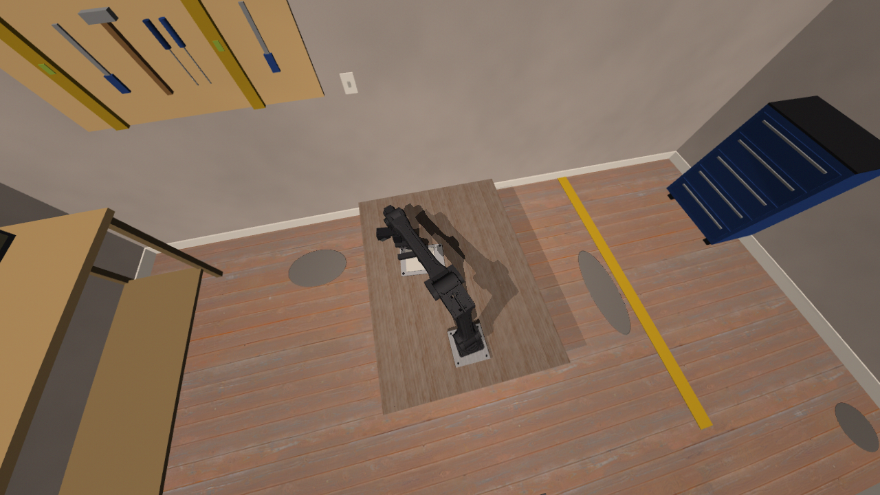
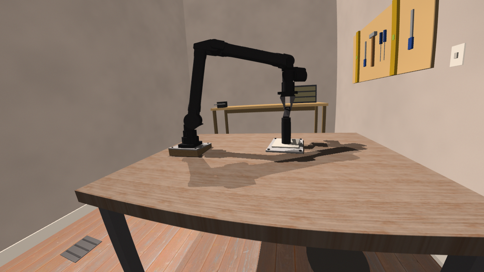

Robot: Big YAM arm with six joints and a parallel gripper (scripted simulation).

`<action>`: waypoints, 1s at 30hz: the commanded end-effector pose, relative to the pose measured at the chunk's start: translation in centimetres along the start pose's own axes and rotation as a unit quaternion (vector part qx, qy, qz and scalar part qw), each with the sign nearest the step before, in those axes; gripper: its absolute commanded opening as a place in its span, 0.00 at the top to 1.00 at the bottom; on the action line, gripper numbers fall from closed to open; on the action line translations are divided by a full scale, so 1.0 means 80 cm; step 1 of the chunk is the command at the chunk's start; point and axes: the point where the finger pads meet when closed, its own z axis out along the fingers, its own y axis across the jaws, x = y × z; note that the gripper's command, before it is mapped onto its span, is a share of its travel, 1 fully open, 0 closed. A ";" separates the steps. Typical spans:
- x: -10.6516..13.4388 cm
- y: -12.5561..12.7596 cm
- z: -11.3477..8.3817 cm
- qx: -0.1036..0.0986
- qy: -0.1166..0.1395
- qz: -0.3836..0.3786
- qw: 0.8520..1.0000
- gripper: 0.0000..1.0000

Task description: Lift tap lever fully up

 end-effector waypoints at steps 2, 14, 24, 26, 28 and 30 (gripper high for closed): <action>0.013 -0.017 -0.068 0.036 -0.013 0.002 0.999 1.00; 0.013 -0.017 -0.068 0.036 -0.013 0.002 0.999 1.00; 0.012 -0.018 -0.063 0.032 -0.012 0.002 0.999 0.36; 0.013 -0.013 -0.048 0.020 -0.006 0.002 1.000 0.36; 0.014 -0.009 -0.038 0.012 -0.003 0.001 1.000 0.36; 0.015 -0.006 -0.031 0.005 0.000 0.001 1.000 0.36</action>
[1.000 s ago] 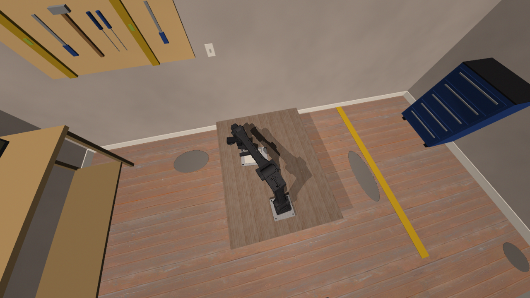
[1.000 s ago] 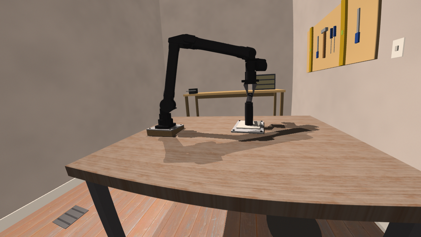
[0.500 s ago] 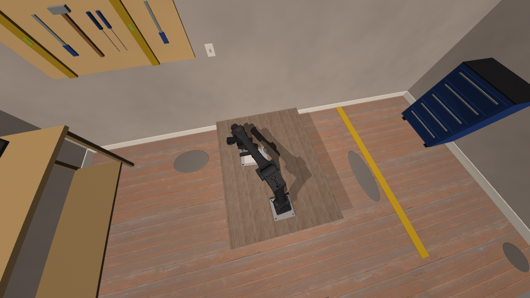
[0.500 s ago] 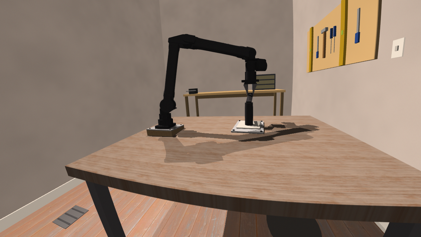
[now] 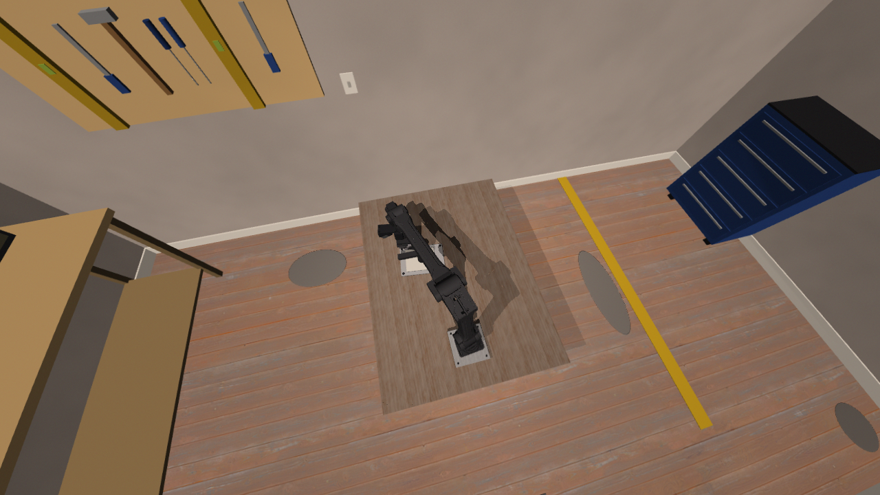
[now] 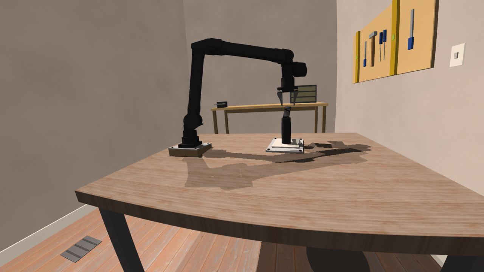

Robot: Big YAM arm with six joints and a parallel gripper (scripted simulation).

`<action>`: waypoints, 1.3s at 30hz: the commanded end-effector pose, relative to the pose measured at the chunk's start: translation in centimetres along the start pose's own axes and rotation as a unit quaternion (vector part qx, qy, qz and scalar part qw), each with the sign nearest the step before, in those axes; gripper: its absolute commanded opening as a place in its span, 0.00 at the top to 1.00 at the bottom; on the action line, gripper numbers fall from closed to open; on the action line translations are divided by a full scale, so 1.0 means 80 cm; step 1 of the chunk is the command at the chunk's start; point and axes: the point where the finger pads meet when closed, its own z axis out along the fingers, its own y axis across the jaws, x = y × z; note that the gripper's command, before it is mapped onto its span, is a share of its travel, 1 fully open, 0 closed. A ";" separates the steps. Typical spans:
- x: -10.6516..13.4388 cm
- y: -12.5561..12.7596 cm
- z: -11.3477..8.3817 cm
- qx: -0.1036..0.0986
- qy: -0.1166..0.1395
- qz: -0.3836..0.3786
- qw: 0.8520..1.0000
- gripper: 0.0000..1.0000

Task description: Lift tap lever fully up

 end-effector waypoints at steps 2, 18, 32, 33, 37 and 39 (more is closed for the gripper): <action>0.002 -0.001 0.003 -0.008 0.004 -0.003 1.000 0.36; -0.005 -0.007 -0.022 0.012 -0.006 -0.006 1.000 0.36; -0.007 -0.009 -0.028 0.018 -0.009 -0.007 1.000 0.36; -0.007 -0.009 -0.028 0.018 -0.009 -0.007 1.000 0.36; -0.008 -0.009 -0.029 0.018 -0.009 -0.007 1.000 0.36; -0.008 -0.009 -0.029 0.018 -0.009 -0.007 1.000 0.36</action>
